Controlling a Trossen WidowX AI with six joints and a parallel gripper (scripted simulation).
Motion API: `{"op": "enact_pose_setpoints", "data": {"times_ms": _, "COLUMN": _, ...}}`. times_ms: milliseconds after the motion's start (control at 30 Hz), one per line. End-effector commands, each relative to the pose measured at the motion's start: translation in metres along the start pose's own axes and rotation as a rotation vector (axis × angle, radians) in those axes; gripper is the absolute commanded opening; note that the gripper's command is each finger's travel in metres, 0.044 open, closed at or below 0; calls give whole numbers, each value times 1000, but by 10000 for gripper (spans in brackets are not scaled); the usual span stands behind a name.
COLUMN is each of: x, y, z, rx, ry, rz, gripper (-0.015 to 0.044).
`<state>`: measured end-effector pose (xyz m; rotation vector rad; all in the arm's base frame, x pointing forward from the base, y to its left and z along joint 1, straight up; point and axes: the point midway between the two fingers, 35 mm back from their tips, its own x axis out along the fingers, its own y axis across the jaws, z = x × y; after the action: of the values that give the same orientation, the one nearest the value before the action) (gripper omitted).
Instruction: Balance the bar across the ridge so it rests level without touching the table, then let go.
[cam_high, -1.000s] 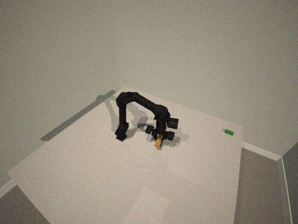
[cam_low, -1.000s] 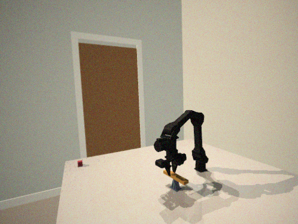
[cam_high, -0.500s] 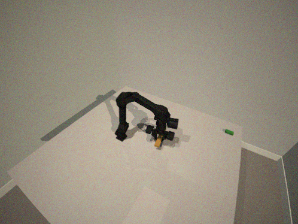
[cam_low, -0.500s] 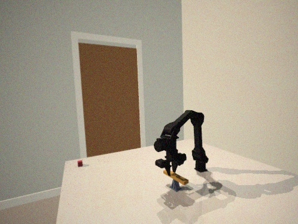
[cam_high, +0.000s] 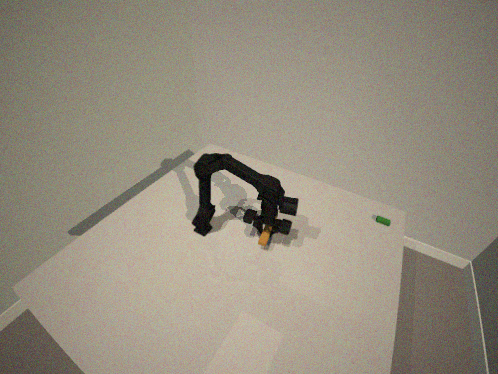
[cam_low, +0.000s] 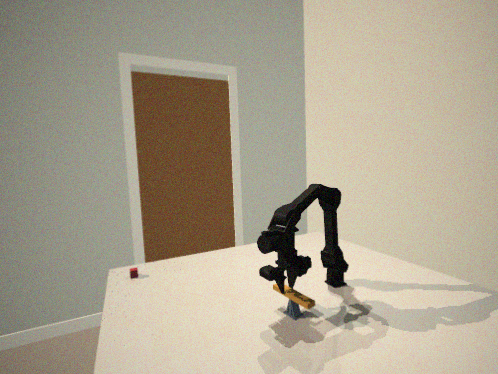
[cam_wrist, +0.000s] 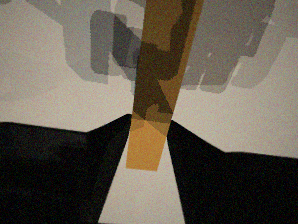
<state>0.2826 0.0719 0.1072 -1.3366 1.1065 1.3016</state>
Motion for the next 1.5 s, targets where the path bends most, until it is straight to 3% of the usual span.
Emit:
{"op": "enact_pose_setpoints", "data": {"times_ms": 0, "x": 0, "y": 0, "z": 0, "rx": 0, "ry": 0, "rz": 0, "gripper": 169}}
{"op": "enact_pose_setpoints", "data": {"times_ms": 1100, "x": 0, "y": 0, "z": 0, "rx": 0, "ry": 0, "rz": 0, "gripper": 185}}
{"op": "enact_pose_setpoints", "data": {"times_ms": 1400, "x": 0, "y": 0, "z": 0, "rx": 0, "ry": 0, "rz": 0, "gripper": 421}}
{"op": "enact_pose_setpoints", "data": {"times_ms": 1467, "x": 0, "y": 0, "z": 0, "rx": 0, "ry": 0, "rz": 0, "gripper": 440}}
